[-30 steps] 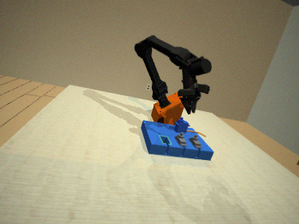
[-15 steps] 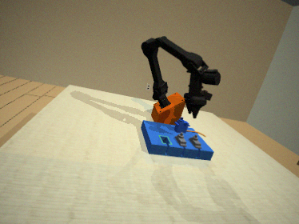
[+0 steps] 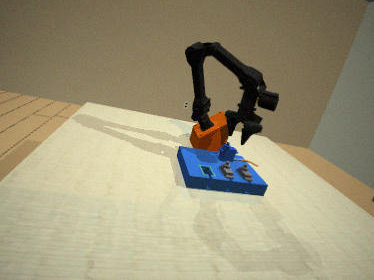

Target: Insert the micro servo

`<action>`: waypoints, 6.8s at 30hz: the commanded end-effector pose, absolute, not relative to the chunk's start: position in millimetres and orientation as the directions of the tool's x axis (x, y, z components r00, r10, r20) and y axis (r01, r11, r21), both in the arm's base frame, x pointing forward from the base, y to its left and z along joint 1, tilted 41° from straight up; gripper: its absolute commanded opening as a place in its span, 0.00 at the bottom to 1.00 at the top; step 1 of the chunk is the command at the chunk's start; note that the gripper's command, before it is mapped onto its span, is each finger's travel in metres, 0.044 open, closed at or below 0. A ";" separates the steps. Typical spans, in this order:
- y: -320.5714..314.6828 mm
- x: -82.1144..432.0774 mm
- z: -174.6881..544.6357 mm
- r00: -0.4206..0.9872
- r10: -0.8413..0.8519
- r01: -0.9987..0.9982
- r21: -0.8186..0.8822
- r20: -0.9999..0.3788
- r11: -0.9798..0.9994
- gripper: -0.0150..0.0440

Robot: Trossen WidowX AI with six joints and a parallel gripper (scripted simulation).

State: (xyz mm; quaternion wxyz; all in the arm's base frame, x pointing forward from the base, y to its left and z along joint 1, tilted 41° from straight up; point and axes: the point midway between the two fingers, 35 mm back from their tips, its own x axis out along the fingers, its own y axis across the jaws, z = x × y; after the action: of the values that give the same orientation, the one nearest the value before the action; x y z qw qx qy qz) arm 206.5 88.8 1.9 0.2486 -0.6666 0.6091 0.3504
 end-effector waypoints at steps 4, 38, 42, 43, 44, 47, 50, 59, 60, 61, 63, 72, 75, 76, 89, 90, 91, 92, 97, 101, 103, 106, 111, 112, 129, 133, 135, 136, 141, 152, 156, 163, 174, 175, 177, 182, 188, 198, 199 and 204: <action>77.6 204.2 -10.8 0.001 -0.643 -0.984 0.114 -0.766 -0.138 1.00; 57.3 203.6 -33.3 0.002 -0.644 -0.984 0.114 -0.765 -0.138 0.45; 57.3 203.6 -33.3 0.002 -0.644 -0.984 0.114 -0.765 -0.138 0.41; 57.9 203.7 -32.6 0.002 -0.644 -0.984 0.114 -0.765 -0.138 0.37; 59.1 203.8 -31.3 0.002 -0.644 -0.984 0.114 -0.765 -0.138 0.32; 65.8 203.6 -23.2 0.002 -0.643 -0.984 0.114 -0.766 -0.138 0.25; 72.4 201.4 -11.4 0.001 -0.643 -0.984 0.115 -0.766 -0.138 0.25; 74.1 208.3 -8.0 0.002 -0.643 -0.984 0.114 -0.765 -0.138 0.25; 74.4 211.0 -8.2 0.002 -0.643 -0.984 0.114 -0.766 -0.138 0.25; 74.8 214.0 -8.4 0.002 -0.643 -0.984 0.114 -0.766 -0.138 0.25; 75.4 221.1 -9.0 0.002 -0.643 -0.984 0.113 -0.766 -0.138 0.25; 58.7 224.5 5.0 0.002 -0.644 -0.984 0.114 -0.765 -0.138 0.25; 46.9 224.7 14.9 0.002 -0.645 -0.984 0.114 -0.764 -0.138 0.25; 43.1 224.8 18.2 0.002 -0.645 -0.984 0.114 -0.764 -0.138 0.25; -8.7 225.3 61.8 0.002 -0.648 -0.984 0.115 -0.762 -0.138 0.25; -12.7 225.5 65.2 0.002 -0.648 -0.984 0.115 -0.762 -0.138 0.25; -16.7 225.6 68.5 0.002 -0.648 -0.984 0.115 -0.762 -0.138 0.25; -19.8 225.5 71.2 0.001 -0.648 -0.984 0.115 -0.761 -0.137 0.25; -22.3 225.4 73.3 0.001 -0.649 -0.987 0.104 -0.761 -0.124 0.25; -22.3 225.4 73.3 0.001 -0.649 -0.998 0.039 -0.761 -0.048 0.25; -22.3 225.4 73.3 0.001 -0.649 -1.000 -0.006 -0.761 0.005 0.25; -22.3 225.5 73.3 0.001 -0.649 -0.994 -0.074 -0.761 0.085 0.25; -22.3 225.5 73.3 0.002 -0.649 -0.959 -0.185 -0.761 0.215 0.25; -22.3 225.5 73.3 0.002 -0.649 -0.948 -0.207 -0.761 0.240 0.25; -22.3 225.5 73.3 0.002 -0.649 -0.620 -0.510 -0.761 0.596 0.25; -22.3 225.5 73.3 0.002 -0.649 -0.508 -0.559 -0.761 0.655 0.25; -22.4 225.5 73.3 0.002 -0.649 -0.449 -0.580 -0.761 0.680 0.25; -22.4 225.5 73.3 0.002 -0.649 -0.418 -0.590 -0.761 0.691 0.25; -22.4 225.5 73.3 0.002 -0.649 -0.259 -0.627 -0.761 0.735 0.25; -22.4 225.5 73.3 0.002 -0.649 -0.009 -0.649 -0.761 0.761 0.25; -22.3 229.4 73.4 0.002 -0.649 -0.009 -0.649 -0.761 0.761 0.25; -22.0 255.1 73.6 0.003 -0.649 -0.008 -0.649 -0.761 0.761 0.25; -21.7 299.2 74.0 0.005 -0.649 -0.006 -0.649 -0.761 0.761 0.25; -21.8 303.1 74.0 0.005 -0.649 -0.006 -0.649 -0.761 0.761 0.25; -21.8 310.8 74.0 0.006 -0.649 -0.006 -0.649 -0.761 0.761 0.25; -21.6 329.6 74.3 0.006 -0.649 -0.005 -0.649 -0.761 0.761 0.25; -22.6 335.1 73.2 0.007 -0.649 -0.005 -0.649 -0.761 0.761 0.25; -32.3 336.0 62.3 0.007 -0.649 -0.005 -0.649 -0.761 0.761 0.25; -33.4 336.0 61.2 0.007 -0.649 -0.005 -0.649 -0.761 0.761 0.25; -35.0 336.1 59.5 0.007 -0.649 -0.005 -0.649 -0.760 0.760 0.25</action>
State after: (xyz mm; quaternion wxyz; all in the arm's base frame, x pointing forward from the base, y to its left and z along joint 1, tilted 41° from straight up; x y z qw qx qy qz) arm 335.7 -34.5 60.1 0.6651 -0.2436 0.6627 -0.2432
